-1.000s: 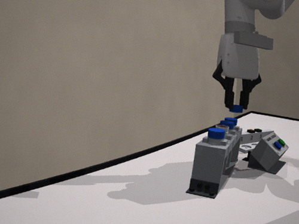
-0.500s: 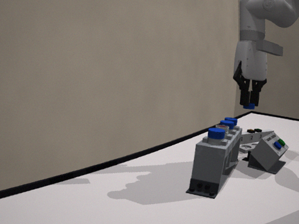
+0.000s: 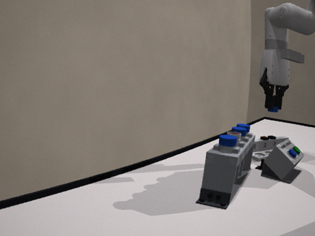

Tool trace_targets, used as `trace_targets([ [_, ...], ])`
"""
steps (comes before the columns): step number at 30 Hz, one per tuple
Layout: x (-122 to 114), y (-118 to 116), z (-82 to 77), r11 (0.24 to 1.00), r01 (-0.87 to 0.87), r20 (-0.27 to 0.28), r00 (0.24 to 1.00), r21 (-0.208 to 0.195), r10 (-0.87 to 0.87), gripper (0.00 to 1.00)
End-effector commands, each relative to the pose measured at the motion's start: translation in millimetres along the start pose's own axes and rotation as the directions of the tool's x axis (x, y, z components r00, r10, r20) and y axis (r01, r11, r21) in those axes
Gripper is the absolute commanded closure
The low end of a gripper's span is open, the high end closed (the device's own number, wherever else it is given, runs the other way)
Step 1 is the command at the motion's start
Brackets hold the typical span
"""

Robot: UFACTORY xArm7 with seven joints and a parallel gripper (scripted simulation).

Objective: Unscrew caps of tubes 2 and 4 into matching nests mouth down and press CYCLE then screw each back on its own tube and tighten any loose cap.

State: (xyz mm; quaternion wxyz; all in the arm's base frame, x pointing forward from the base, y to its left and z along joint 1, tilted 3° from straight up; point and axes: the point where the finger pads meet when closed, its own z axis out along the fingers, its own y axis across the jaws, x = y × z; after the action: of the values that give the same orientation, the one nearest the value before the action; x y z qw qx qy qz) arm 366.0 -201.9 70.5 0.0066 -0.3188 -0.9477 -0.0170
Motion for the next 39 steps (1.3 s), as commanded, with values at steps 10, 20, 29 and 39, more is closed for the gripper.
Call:
trace_targets([
  [10, -20.1, -37.2, -0.4, 1.000, 0.001, -0.001, 1.000, -0.007, -0.001, 1.00],
  [20, -20.0, -36.9, 44.6, 1.000, 0.001, -0.001, 1.000, -0.007, -0.001, 1.00],
  [29, -19.8, -36.8, 79.6, 1.000, 0.001, -0.001, 1.000, -0.006, -0.001, 1.00],
  [39, -20.6, -36.4, 127.7, 1.000, 0.001, -0.001, 1.000, -0.006, -0.001, 1.00],
])
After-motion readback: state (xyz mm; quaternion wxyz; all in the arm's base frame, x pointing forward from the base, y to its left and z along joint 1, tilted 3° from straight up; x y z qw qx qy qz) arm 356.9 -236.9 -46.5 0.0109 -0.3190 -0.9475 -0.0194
